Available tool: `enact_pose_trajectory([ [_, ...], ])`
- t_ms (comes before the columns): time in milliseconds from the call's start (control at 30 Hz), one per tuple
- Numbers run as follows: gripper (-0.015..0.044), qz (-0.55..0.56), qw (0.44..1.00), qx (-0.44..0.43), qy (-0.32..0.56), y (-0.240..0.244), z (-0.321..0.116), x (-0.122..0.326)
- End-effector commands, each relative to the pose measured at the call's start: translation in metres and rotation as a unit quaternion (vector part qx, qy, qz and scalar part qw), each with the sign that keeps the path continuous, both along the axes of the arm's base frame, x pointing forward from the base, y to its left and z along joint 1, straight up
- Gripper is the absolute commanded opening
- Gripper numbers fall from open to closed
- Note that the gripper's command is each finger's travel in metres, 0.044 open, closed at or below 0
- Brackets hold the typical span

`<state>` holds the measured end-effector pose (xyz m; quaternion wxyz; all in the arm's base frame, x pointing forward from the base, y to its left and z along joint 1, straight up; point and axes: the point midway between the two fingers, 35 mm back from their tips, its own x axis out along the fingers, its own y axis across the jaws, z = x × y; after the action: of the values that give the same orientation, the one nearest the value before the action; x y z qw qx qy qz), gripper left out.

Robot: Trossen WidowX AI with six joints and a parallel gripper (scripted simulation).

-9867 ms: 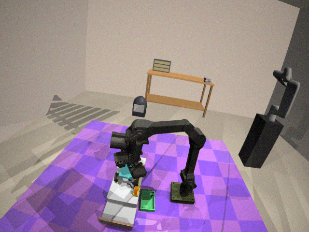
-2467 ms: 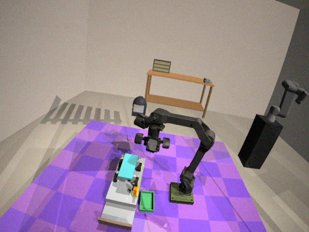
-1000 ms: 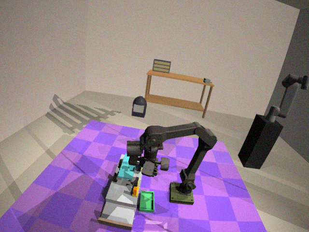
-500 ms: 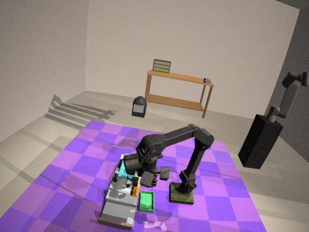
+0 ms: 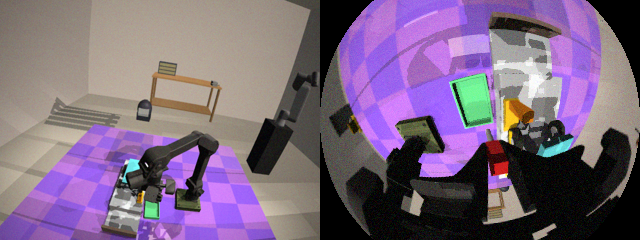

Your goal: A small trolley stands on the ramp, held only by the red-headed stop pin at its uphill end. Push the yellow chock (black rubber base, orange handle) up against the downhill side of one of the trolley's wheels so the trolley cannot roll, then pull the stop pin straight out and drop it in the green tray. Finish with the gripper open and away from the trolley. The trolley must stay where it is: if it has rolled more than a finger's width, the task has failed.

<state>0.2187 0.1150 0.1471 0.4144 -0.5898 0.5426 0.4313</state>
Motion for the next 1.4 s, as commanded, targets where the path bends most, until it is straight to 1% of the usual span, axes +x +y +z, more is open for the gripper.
enact_pose_trajectory([
  [0, 0.0, 0.029, 1.0, 0.006, 0.006, 0.0022, 0.0008, -0.0002],
  [300, 0.0, 0.167, 0.985, 0.024, 0.032, 0.0003, 0.001, -0.0009],
  [633, 0.0, 0.318, 0.946, 0.038, 0.051, -0.0015, 0.0014, -0.0016],
  [1000, 0.0, 0.466, 0.88, 0.05, 0.075, -0.0035, 0.0015, -0.0015],
  [1367, 0.0, 0.604, 0.788, 0.066, 0.099, -0.0057, 0.0015, -0.0005],
])
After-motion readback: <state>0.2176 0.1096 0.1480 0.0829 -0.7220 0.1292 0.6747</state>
